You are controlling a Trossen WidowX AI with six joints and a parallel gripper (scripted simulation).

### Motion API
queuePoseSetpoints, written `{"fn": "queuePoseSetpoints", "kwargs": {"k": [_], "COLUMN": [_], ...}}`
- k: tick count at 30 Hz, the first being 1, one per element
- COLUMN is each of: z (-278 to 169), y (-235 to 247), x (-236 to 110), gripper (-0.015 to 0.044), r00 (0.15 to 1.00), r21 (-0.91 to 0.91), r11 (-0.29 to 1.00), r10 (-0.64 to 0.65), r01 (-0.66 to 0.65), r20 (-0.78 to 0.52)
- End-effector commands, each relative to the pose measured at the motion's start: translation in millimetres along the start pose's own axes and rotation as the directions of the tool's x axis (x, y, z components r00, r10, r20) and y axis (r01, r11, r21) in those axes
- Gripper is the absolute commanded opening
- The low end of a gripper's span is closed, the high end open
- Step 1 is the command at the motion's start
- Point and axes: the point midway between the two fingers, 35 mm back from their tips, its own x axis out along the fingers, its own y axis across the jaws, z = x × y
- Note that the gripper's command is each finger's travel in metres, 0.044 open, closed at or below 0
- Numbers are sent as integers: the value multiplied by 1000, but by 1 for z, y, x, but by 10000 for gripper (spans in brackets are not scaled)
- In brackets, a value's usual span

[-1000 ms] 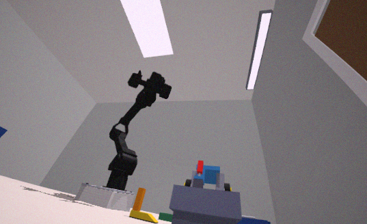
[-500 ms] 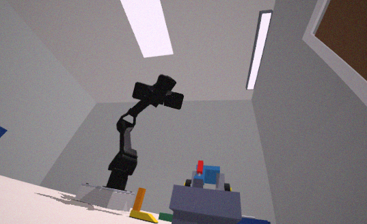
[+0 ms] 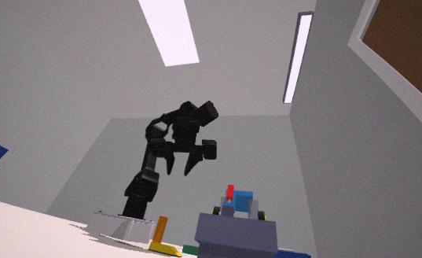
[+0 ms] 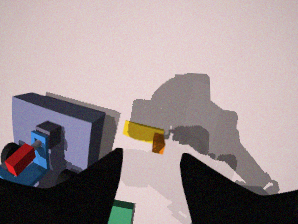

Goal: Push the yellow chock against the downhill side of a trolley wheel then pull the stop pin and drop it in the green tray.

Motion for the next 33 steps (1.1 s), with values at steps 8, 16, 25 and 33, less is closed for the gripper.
{"fn": "queuePoseSetpoints", "kwargs": {"k": [8, 16, 25, 33], "z": [-26, -28, -33, -34], "y": [-9, -10, -13, -14], "x": [27, 47, 70, 76], "gripper": [190, 190, 190, 190], "r00": [982, 982, 982, 982], "r21": [105, 105, 105, 105], "r11": [988, 988, 988, 988], "r10": [-91, -91, -91, -91], "r01": [109, 109, 109, 109], "r20": [-164, -164, -164, -164]}}
